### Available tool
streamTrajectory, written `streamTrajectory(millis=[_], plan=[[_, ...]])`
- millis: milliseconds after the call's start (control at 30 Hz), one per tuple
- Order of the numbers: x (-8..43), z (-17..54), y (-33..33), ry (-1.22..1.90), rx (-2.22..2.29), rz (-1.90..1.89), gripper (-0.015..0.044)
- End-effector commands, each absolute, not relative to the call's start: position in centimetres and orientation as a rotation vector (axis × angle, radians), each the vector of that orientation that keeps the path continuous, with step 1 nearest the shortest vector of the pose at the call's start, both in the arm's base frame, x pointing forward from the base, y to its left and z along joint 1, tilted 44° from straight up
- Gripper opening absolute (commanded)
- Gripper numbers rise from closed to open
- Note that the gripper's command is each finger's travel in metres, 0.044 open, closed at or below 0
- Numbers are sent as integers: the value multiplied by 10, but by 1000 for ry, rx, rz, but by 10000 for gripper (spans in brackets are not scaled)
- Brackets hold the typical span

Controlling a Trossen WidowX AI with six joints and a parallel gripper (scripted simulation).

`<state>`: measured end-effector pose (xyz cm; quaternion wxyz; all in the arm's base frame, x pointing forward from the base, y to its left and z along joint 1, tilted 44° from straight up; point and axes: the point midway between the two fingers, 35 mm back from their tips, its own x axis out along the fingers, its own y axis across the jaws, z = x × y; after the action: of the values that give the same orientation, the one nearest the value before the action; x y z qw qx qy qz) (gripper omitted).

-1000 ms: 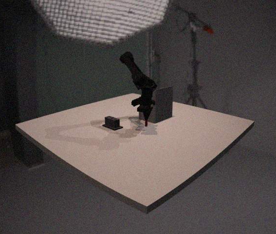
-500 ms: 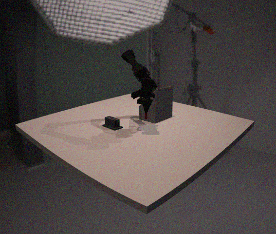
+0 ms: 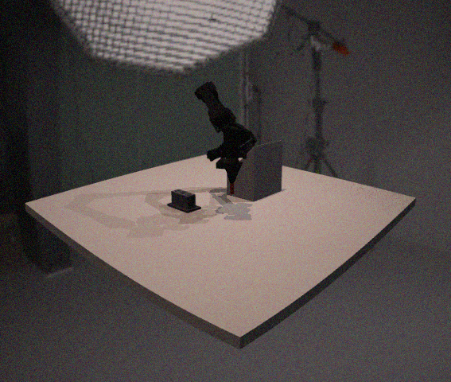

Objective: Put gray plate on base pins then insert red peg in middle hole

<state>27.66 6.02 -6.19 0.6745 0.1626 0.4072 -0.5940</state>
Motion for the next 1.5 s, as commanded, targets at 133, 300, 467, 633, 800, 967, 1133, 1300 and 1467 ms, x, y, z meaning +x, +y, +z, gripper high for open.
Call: streamTrajectory(millis=[133, 300, 467, 633, 800, 967, 1133, 1300, 1467], plan=[[292, -47, 47, 918, 370, -1329, 0], [300, -38, 38, 919, 373, -1327, 0], [307, -29, 29, 919, 374, -1325, 0], [311, -23, 22, 931, 365, -1318, 0], [314, -15, 14, 939, 358, -1313, 0], [320, -6, 3, 934, 360, -1314, 0], [326, 4, -8, 929, 361, -1316, 0], [330, 13, -19, 924, 362, -1319, 0], [334, 23, -30, 917, 362, -1323, 0]])
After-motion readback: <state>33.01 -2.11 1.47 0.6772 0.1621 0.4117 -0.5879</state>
